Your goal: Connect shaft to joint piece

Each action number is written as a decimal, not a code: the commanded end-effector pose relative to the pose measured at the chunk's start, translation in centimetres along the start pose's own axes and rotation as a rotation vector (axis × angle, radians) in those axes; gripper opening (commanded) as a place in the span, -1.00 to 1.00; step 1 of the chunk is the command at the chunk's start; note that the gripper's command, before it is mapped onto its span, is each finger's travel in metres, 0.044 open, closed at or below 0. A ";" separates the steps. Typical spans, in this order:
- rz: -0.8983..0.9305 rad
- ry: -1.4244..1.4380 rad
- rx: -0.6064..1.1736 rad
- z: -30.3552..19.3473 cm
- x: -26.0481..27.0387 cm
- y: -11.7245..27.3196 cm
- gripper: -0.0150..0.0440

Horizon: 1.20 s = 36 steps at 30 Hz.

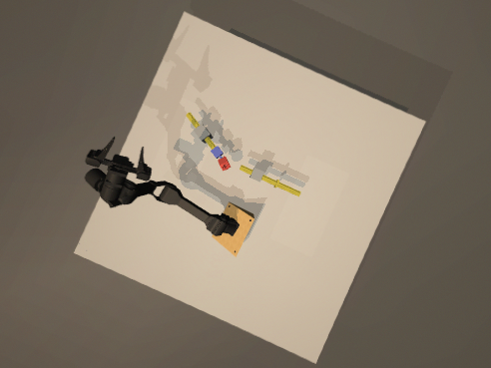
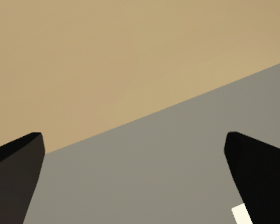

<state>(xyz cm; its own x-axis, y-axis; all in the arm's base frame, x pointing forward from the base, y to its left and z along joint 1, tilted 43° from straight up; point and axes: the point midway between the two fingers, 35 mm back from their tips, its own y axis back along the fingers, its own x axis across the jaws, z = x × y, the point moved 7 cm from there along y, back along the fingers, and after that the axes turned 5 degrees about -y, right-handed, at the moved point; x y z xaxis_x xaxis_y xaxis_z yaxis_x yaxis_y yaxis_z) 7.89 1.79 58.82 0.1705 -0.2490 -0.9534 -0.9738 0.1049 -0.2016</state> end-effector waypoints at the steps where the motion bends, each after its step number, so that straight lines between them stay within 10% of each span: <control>1: 0.000 0.000 0.000 0.0 0.0 0.0 0.95; 36: 0.050 -0.890 -0.009 -9.5 8.7 -3.9 1.00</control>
<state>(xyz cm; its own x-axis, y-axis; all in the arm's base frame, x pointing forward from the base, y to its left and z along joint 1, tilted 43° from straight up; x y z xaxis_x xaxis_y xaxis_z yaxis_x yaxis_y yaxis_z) 11.28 -9.44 53.89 0.1826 0.5723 -0.7994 -0.9828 0.0829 -0.1651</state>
